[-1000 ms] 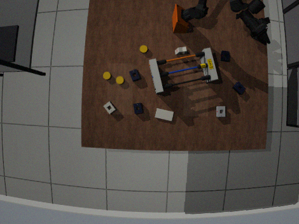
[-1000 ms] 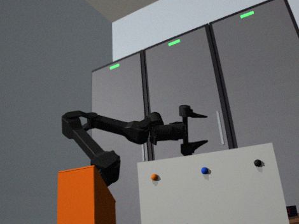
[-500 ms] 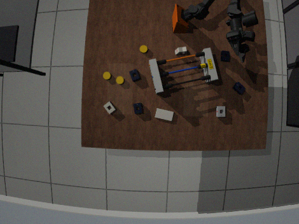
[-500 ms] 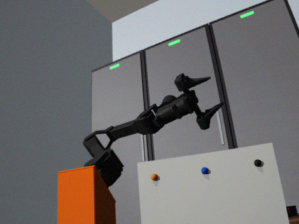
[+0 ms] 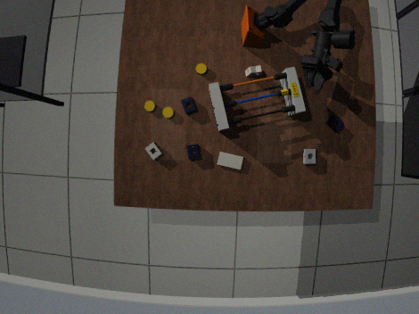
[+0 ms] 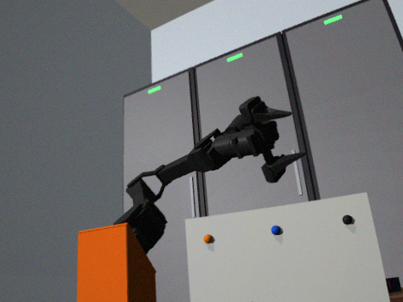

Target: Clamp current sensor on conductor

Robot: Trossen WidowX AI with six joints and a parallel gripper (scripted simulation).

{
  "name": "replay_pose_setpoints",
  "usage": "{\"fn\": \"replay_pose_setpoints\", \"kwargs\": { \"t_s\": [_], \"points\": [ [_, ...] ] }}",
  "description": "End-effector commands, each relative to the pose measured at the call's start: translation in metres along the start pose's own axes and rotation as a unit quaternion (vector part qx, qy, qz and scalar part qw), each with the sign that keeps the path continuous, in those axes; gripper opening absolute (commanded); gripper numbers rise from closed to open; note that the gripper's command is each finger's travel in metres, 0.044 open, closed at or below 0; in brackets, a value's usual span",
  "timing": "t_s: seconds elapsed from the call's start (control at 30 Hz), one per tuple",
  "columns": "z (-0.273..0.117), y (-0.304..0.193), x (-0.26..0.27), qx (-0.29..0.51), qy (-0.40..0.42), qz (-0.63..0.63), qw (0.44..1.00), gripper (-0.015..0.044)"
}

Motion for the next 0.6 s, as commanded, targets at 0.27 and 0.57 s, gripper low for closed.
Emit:
{"fn": "replay_pose_setpoints", "kwargs": {
  "t_s": [0.27, 0.57],
  "points": [
    [0.005, -0.077, 0.009, 0.337, 0.374, 0.146, 0.852, 0.044],
    [0.004, -0.077, 0.009, 0.339, 0.39, 0.167, 0.84, 0.044]
  ]
}}
Point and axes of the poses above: the point midway between the two fingers, 35 mm back from their tips, its own z axis out along the fingers, its own x axis across the jaws, y = z × x, the point moved 7 cm from there along -z, back along the fingers, and after that the axes turned 6 degrees about z, right-handed, at the moved point
